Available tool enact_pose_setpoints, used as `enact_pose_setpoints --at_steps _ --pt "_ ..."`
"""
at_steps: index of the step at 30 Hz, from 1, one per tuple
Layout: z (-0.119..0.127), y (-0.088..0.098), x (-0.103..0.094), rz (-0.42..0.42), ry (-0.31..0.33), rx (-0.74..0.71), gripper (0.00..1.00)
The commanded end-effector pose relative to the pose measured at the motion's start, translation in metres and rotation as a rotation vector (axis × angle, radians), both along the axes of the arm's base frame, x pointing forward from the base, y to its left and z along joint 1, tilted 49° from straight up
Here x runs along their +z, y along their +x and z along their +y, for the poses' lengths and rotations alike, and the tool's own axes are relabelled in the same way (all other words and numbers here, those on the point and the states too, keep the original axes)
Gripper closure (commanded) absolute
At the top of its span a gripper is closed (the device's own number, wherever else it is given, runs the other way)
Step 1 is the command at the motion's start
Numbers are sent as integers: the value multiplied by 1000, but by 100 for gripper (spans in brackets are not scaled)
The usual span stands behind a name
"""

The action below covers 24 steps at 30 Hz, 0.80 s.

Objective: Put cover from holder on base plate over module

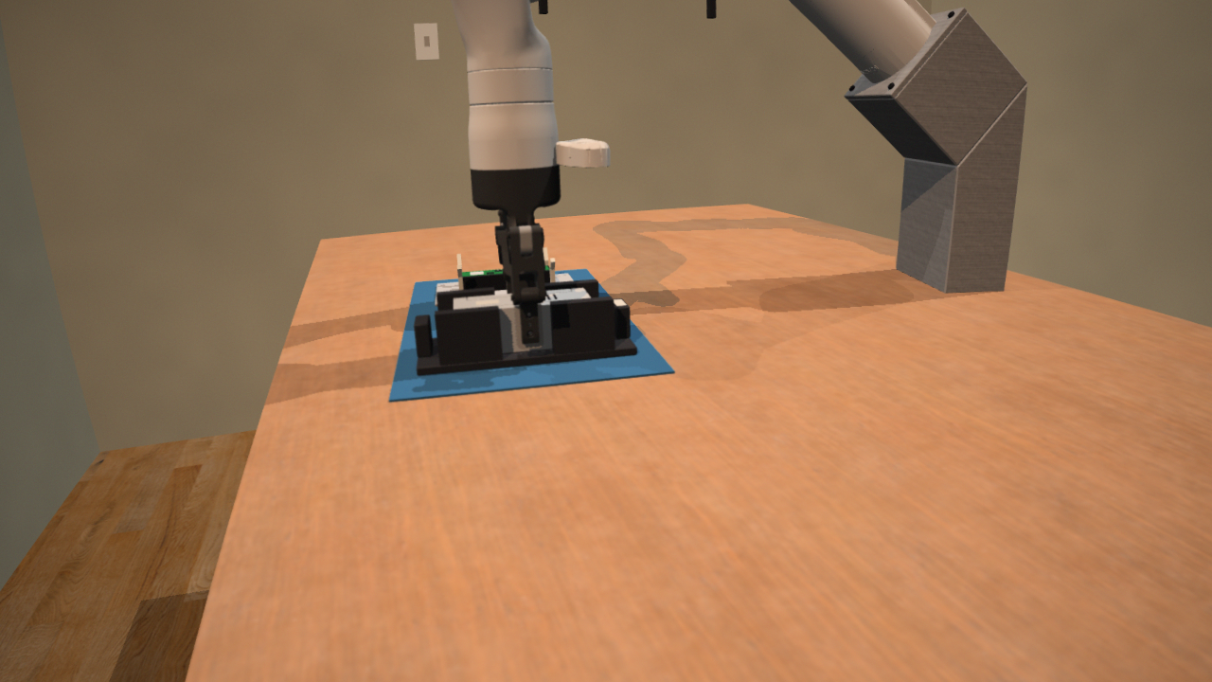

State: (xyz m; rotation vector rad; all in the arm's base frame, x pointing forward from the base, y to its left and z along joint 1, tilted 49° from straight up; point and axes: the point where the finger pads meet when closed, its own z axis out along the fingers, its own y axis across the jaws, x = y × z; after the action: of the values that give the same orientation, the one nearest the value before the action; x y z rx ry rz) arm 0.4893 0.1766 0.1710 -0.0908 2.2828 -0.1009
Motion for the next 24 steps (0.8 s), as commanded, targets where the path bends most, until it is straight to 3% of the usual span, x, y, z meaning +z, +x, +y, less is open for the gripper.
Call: enact_pose_setpoints --at_steps 1,24 --pt "0 0 1 -1 1 1 0" --pt "2 -4 5 -1 1 1 0"
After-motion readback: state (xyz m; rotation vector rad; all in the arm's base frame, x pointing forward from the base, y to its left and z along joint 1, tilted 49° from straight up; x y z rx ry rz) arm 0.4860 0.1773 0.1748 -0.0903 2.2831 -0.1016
